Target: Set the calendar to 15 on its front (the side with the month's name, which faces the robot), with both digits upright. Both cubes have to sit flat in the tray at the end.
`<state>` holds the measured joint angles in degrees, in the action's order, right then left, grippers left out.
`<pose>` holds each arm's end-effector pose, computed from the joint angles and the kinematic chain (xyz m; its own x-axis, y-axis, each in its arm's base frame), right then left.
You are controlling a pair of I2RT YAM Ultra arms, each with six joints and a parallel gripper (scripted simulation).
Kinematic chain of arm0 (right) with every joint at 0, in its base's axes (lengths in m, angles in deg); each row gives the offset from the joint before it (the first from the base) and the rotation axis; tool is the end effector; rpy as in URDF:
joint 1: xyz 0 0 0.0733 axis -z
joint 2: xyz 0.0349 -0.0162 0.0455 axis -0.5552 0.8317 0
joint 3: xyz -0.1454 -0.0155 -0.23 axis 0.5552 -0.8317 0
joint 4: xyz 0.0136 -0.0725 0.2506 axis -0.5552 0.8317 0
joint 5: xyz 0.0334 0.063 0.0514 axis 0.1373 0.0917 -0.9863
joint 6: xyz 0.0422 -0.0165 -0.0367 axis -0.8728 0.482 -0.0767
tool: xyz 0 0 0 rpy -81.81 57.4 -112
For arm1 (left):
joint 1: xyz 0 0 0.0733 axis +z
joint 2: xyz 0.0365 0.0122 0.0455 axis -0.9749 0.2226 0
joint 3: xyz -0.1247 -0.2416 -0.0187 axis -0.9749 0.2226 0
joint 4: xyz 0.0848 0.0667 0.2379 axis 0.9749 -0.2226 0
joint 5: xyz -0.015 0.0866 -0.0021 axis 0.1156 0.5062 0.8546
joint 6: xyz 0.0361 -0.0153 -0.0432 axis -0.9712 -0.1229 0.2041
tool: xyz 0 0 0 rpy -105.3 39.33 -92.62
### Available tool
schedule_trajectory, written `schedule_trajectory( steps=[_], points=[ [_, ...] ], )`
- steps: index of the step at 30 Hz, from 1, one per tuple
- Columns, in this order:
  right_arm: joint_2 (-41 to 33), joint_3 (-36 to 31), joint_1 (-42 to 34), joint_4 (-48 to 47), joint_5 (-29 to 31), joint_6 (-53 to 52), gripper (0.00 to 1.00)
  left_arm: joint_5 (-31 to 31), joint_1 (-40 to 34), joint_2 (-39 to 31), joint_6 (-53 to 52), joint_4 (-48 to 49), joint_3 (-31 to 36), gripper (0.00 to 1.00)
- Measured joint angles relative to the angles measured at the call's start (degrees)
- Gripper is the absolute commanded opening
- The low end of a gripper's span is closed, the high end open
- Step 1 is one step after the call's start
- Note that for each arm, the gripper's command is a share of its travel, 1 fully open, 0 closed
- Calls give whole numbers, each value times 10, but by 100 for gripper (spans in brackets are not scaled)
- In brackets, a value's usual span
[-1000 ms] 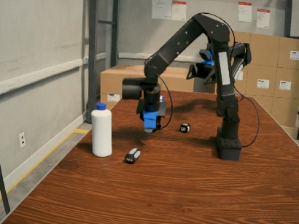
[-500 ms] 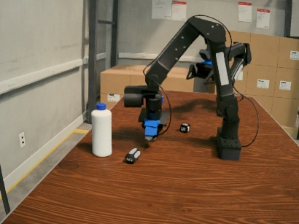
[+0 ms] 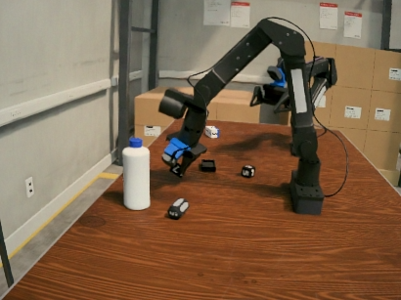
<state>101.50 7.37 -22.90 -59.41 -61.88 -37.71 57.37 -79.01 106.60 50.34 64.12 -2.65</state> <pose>0.0952 0.1458 0.2544 -0.1897 -0.3849 -0.9033 -0.8426 0.5361 -0.0514 0.3236 -0.0165 0.1318 -0.3917 -0.9192 0.0407 -0.8649 0.3528 -0.3570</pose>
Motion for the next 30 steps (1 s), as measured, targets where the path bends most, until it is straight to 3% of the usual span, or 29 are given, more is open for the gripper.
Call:
schedule_trajectory(
  steps=[11, 22, 30],
  points=[
    [0, 0, 0, 0, 0, 0, 100, 192, -73, -32, -64, 117, 72, 26],
    [0, 0, 0, 0, 0, 0, 100, 421, -253, -53, -105, 233, 210, 26],
    [0, 0, 0, 0, 0, 0, 100, 542, -341, -55, -121, 302, 279, 26]
  ],
)
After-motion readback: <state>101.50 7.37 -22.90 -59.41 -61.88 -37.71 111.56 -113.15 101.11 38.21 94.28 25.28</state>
